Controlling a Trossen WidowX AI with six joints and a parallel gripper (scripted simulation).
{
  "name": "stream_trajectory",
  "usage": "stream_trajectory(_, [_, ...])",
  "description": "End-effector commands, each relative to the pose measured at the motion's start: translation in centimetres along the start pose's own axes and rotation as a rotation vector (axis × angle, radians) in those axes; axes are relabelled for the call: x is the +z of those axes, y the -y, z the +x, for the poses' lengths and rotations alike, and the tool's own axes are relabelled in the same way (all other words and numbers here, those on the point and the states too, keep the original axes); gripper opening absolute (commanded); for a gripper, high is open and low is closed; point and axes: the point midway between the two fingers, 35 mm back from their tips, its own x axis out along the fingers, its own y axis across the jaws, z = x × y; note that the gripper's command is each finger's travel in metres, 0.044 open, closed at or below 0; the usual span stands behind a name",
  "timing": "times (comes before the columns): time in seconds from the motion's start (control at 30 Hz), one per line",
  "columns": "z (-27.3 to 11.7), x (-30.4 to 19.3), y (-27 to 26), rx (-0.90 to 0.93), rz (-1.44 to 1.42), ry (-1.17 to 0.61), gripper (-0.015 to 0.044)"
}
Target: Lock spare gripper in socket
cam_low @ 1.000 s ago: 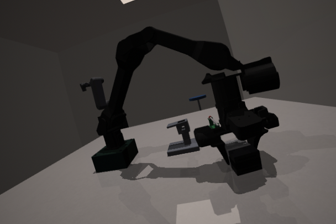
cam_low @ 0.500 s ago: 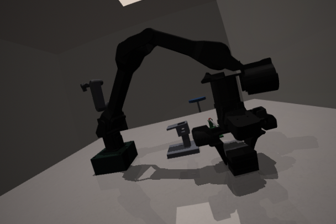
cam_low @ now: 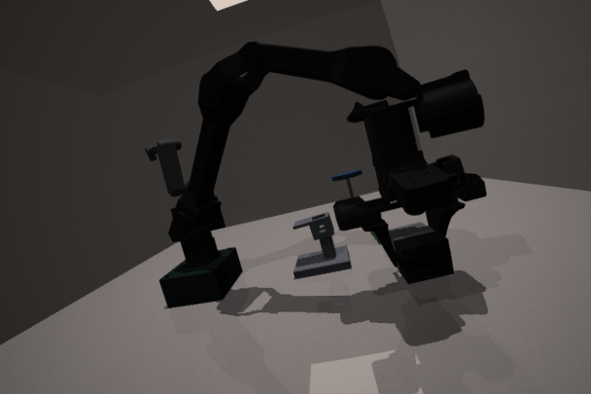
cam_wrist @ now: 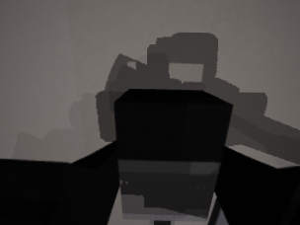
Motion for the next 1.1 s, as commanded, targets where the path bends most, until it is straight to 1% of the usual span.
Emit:
stream_trajectory(0.0, [-0.27, -0.04, -0.03, 0.007, 0.086, 0.003, 0.0])
stream_trajectory(1.07, [-0.51, -0.58, 0.53, 0.009, 0.874, 0.001, 0.0])
